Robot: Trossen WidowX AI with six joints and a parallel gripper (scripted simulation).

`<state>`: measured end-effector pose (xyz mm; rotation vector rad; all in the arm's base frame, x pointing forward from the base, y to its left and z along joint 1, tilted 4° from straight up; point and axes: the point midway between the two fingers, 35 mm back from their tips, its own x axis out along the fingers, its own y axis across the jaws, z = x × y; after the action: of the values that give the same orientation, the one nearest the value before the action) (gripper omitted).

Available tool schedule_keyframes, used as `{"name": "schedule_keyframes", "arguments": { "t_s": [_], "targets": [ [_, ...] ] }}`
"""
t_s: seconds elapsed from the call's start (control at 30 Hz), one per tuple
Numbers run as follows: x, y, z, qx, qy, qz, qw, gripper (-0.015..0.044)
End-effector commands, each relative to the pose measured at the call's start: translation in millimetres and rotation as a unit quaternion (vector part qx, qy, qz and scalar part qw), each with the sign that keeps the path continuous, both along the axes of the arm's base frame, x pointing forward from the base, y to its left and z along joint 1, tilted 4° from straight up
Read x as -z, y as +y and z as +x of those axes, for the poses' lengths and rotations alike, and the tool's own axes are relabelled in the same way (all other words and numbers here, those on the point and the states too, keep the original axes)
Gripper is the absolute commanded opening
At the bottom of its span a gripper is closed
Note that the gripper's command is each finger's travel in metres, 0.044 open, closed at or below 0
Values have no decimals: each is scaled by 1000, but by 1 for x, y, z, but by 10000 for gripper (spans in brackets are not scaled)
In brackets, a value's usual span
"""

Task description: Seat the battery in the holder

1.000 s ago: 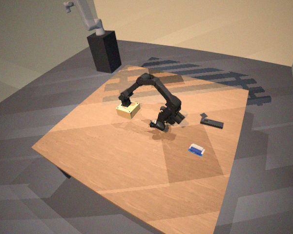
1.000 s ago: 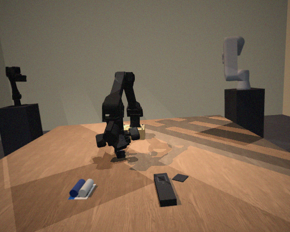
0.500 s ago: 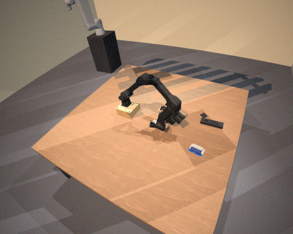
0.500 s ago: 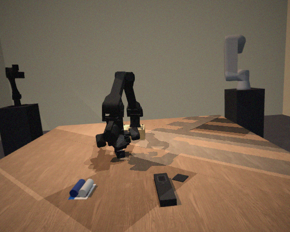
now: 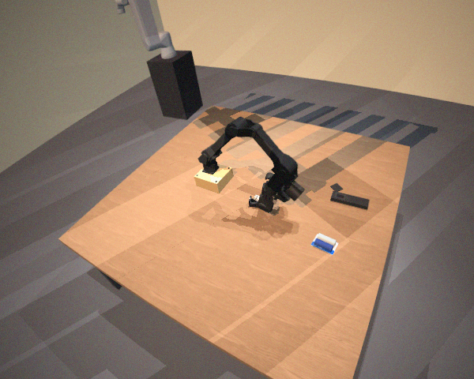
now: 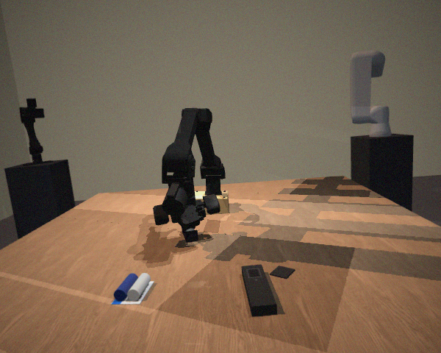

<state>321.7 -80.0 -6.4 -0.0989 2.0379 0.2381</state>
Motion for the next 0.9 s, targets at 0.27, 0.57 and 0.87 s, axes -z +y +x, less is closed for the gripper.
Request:
{"name": "schedule_keyframes", "arguments": {
  "t_s": [0.27,0.57,0.87],
  "targets": [
    [3,0,3,5,-41,12,999,85],
    [5,-1,2,8,-63,18,998,85],
    [7,-1,0,10,-85,24,996,85]
  ]
}}
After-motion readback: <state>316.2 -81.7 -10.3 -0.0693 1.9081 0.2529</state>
